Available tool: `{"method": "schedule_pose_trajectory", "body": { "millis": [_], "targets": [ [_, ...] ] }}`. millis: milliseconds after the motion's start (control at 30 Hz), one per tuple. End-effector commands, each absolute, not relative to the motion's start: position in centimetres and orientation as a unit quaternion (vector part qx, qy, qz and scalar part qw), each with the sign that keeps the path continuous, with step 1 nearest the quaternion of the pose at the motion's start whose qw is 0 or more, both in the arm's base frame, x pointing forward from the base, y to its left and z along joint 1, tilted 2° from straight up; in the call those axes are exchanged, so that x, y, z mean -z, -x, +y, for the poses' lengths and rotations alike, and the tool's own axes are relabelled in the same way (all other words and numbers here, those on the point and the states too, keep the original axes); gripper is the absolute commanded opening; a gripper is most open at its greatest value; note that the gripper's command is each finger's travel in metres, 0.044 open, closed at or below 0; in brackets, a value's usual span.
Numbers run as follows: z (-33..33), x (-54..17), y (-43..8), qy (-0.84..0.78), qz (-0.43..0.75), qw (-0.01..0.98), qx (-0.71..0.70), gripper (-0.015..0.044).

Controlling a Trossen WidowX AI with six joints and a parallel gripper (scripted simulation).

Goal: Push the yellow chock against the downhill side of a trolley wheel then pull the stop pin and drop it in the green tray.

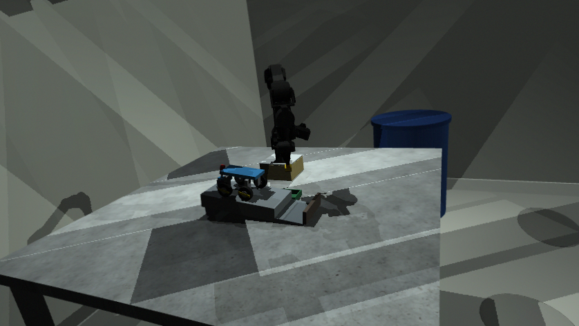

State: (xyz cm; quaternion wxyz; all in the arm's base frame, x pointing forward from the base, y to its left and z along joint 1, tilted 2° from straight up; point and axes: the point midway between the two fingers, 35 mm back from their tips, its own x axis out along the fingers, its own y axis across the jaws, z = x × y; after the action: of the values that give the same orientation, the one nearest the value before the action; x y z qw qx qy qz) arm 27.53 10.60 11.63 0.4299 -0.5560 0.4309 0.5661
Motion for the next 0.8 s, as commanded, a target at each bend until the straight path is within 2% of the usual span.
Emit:
{"method": "schedule_pose_trajectory", "body": {
  "millis": [0,767],
  "targets": [
    [10.68,-11.73,-27.61,0.59,0.389,0.381,-0.596,0.0],
    [10.92,-11.72,-27.62,0.695,0.143,0.099,-0.698,0.0]
  ]
}}
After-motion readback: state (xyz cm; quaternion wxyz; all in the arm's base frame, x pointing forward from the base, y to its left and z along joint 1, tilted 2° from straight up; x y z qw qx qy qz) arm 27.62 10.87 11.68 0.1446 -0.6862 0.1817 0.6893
